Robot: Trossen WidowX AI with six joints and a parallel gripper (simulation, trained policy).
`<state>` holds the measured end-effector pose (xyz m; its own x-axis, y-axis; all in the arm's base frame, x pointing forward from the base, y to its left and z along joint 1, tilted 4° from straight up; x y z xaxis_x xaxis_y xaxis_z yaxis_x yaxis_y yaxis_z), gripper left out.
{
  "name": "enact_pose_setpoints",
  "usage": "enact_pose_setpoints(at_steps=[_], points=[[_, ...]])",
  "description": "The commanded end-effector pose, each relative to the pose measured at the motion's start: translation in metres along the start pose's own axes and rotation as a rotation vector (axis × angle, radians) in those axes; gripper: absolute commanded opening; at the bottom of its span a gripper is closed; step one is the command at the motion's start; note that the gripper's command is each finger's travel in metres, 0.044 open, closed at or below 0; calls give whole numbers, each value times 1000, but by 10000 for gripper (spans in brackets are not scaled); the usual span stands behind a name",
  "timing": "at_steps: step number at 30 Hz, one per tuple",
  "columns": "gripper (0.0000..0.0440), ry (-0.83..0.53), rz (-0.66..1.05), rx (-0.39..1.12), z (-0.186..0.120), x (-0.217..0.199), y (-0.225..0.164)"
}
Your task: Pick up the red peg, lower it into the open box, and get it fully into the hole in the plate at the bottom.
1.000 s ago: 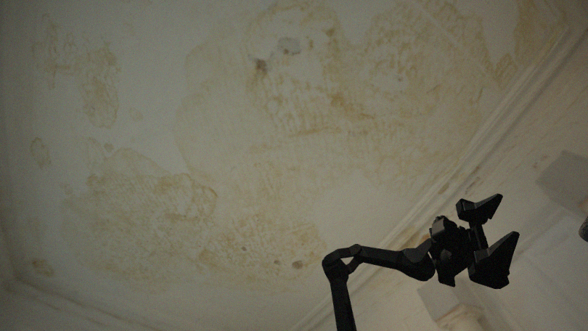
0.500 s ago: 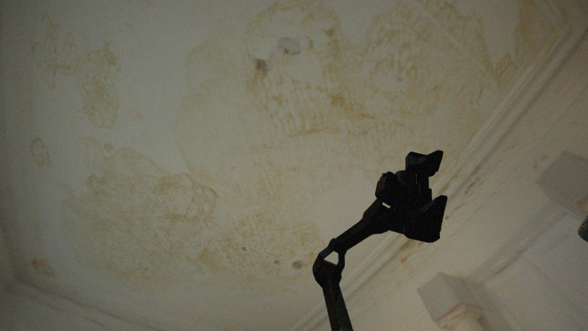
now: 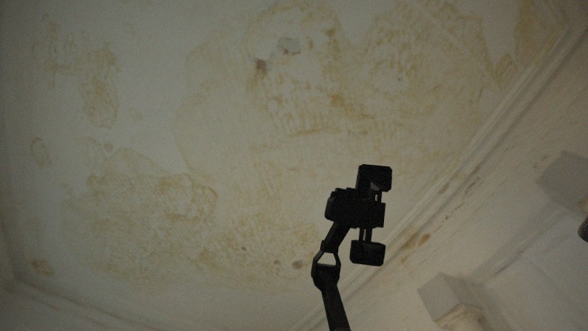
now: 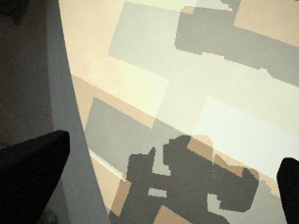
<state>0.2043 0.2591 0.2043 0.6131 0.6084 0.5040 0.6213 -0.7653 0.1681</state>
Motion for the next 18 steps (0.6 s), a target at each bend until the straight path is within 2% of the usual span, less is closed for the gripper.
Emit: enact_pose_setpoints(at_steps=[1, 9, 18], points=[[440, -113, 37, -11, 7, -22, 15], [440, -322, 137, -23, 17, -66, 42], [435, -496, 238, -25, 27, -103, 55]])
Point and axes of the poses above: the point midway between the two fingers, 35 mm back from their tips, its own z axis out along the fingers, its own x axis across the jaws, y = z × x, the point moved 2 cm from there along -z, back along the fingers, and after that the axes turned 8 degrees about z, right-handed, at the moved point
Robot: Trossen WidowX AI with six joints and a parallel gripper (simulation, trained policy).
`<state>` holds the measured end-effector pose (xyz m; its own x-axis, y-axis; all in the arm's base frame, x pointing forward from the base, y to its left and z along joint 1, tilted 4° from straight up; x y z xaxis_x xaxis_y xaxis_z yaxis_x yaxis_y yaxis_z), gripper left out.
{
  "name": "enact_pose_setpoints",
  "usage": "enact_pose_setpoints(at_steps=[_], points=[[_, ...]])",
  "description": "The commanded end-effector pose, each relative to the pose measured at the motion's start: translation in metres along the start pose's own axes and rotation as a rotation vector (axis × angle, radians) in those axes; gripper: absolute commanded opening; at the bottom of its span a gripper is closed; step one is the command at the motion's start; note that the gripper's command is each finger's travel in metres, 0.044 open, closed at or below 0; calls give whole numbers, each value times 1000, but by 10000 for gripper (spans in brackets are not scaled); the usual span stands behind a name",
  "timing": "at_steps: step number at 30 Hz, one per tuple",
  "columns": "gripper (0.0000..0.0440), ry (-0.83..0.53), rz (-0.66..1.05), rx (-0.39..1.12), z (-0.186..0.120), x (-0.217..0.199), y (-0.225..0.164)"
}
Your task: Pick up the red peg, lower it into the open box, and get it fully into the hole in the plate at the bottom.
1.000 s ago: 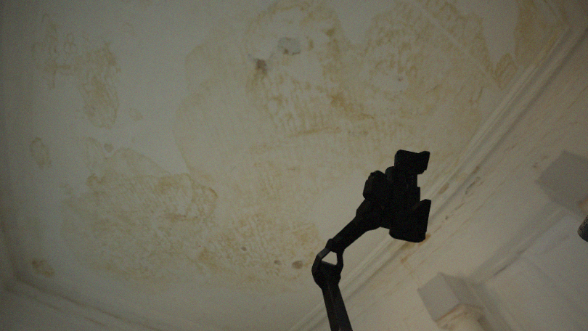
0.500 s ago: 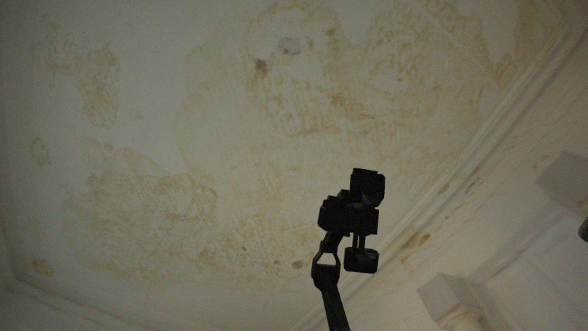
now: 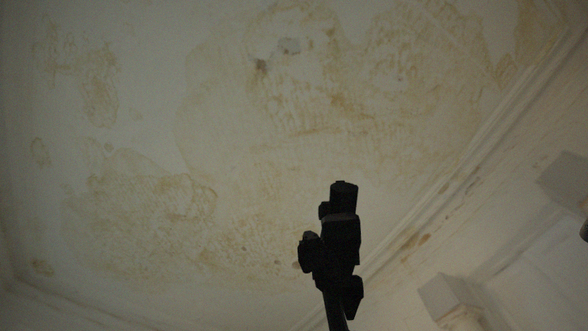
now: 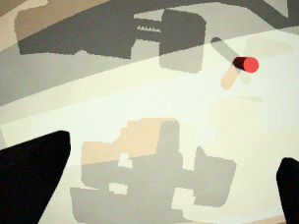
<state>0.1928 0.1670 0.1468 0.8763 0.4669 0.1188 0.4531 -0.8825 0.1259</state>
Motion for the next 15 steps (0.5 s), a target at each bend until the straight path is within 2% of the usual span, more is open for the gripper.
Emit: enact_pose_setpoints(at_steps=[1, 15], points=[[435, -67, 37, 2, 10, -11, 5], [428, -229, 135, -9, 47, -34, 17]])
Point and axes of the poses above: the point midway between the two fingers, 35 mm back from their tips, its own z axis out along the fingers, its own x axis across the jaws, y = z × x, the point moved 2 cm from there along -z, back along the fingers, and after that the axes turned 8 degrees about z, right-handed, at the moved point
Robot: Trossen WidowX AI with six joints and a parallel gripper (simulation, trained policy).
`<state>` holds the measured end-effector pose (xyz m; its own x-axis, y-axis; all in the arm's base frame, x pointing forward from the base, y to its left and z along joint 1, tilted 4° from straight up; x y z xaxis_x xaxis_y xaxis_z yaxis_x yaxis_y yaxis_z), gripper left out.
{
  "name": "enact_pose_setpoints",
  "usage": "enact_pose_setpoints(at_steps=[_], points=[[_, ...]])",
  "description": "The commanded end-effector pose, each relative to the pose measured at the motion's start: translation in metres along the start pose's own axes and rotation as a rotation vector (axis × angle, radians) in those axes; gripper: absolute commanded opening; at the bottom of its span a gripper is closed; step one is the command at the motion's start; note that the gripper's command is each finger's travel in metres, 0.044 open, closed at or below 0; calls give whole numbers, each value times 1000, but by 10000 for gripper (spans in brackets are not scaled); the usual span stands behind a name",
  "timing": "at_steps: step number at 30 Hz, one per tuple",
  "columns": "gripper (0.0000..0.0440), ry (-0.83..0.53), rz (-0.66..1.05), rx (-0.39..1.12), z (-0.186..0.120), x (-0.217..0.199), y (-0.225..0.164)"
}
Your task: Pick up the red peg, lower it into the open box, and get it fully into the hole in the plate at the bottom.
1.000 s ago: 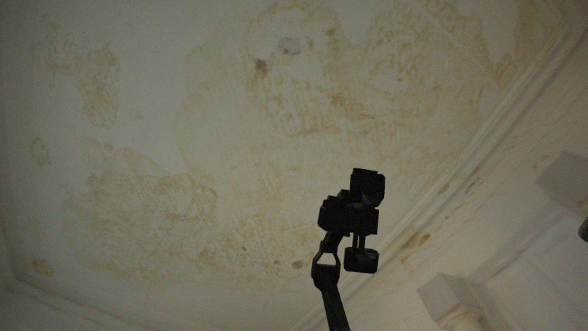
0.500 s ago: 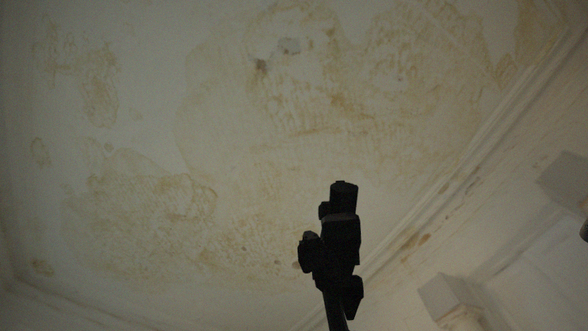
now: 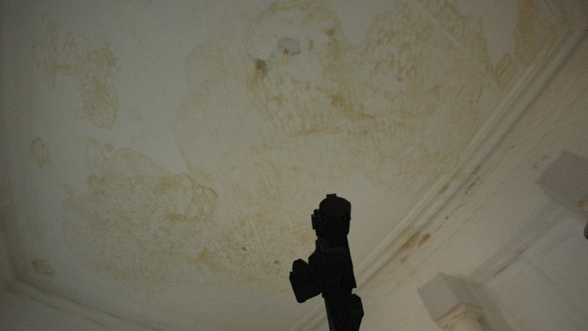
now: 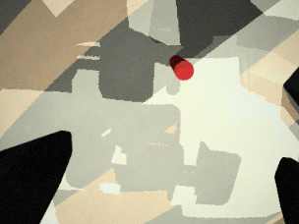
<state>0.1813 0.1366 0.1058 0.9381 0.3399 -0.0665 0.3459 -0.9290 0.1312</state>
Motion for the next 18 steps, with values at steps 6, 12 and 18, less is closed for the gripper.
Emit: enact_pose_setpoints(at_steps=[6, 12, 18], points=[[422, -72, 39, -12, 24, -7, 5], [414, -99, 60, -23, 44, -10, 8], [405, -107, 83, -26, 64, -11, 10]])
Point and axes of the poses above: the point midway between the two fingers, 35 mm back from their tips, its own z axis out along the fingers, its own x axis across the jaws, y = z × x, the point moved 2 cm from there along -z, back along the fingers, and after that the axes turned 8 degrees about z, right-handed, at the moved point
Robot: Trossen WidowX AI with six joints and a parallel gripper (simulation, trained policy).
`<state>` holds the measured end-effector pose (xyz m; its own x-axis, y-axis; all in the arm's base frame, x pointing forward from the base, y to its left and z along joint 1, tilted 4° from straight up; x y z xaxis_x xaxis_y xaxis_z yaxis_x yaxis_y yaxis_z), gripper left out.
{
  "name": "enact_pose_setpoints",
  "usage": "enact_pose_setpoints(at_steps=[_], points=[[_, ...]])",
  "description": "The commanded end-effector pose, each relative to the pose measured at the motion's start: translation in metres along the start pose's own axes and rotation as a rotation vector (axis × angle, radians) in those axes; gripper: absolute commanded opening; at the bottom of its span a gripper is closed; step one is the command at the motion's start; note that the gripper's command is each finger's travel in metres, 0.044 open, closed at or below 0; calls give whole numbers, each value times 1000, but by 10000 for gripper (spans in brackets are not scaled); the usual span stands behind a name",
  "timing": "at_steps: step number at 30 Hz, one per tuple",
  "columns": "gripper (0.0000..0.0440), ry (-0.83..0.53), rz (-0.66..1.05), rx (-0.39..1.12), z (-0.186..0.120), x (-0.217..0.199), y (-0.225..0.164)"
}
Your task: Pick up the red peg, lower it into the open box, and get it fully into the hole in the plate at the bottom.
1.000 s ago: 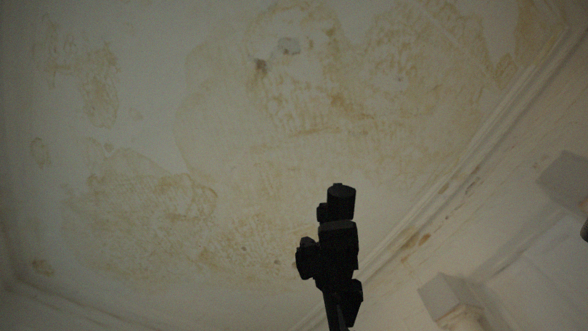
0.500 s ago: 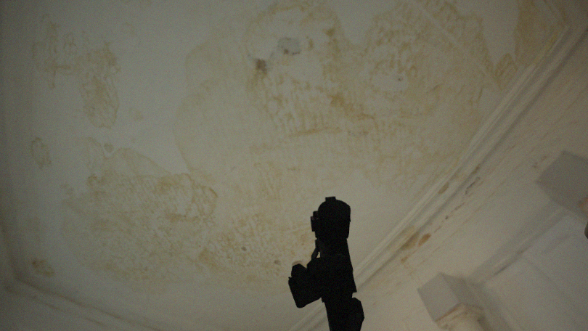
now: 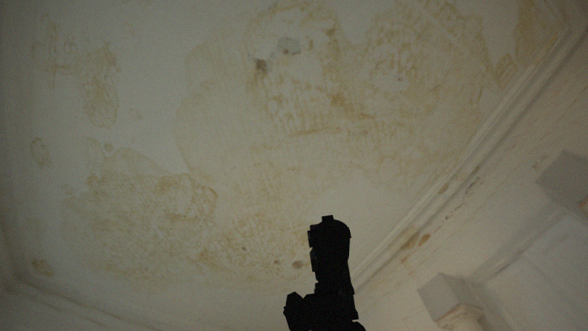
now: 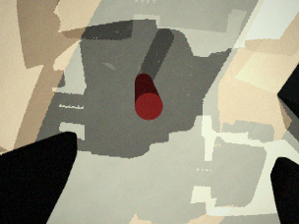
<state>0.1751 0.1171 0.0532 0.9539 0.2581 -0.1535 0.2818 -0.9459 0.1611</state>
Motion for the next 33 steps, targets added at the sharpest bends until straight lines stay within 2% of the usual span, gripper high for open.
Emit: enact_pose_setpoints(at_steps=[1, 17, 22, 24, 33], points=[[404, -8, 18, -3, 12, -1, 1], [400, 5, 94, -20, 58, -1, 7], [384, 4, 116, -28, 71, -2, 8], [361, 4, 121, -28, 75, -1, 8], [166, 26, 101, -12, 87, 9, 1]])
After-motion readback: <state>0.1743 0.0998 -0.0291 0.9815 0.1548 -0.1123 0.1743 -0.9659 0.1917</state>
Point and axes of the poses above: the point midway between the two fingers, 35 mm back from their tips, its own z axis out along the fingers, its own x axis across the jaws, y = z × x, the point moved 2 cm from there along -z, back along the fingers, and after that the axes turned 8 degrees about z, right-handed, at the moved point
